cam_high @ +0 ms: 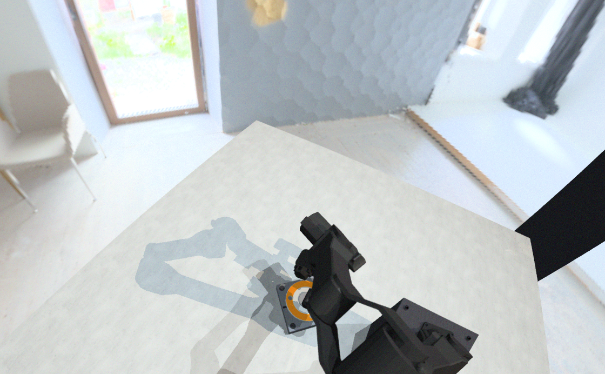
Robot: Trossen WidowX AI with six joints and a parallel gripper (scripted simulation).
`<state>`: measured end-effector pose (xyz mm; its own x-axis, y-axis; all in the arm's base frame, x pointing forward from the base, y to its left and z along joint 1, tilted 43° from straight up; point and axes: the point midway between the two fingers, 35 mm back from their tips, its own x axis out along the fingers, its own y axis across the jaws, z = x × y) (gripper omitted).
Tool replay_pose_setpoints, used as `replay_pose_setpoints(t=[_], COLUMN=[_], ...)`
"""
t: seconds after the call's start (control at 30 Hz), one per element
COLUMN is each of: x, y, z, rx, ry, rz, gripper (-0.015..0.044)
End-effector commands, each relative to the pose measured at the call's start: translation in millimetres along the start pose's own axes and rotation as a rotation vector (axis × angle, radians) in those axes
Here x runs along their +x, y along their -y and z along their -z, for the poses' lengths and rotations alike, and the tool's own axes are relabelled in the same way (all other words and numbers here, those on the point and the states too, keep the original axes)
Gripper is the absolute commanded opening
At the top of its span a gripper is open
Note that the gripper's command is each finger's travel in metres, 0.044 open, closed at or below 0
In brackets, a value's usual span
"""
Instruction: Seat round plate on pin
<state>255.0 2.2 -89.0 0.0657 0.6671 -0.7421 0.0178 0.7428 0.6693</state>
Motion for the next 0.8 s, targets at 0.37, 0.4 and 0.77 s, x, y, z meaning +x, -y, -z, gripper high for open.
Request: replay_pose_setpoints(t=[0.37, 0.4, 0.77], x=[0, 0, 0], y=[5, 5, 6], z=[-18, -18, -25], rx=[-0.001, -0.001, -0.001], ry=[0.007, 0.007, 0.007], rz=[-0.001, -0.001, -0.001], gripper=[0.0000, 0.0000, 0.0000])
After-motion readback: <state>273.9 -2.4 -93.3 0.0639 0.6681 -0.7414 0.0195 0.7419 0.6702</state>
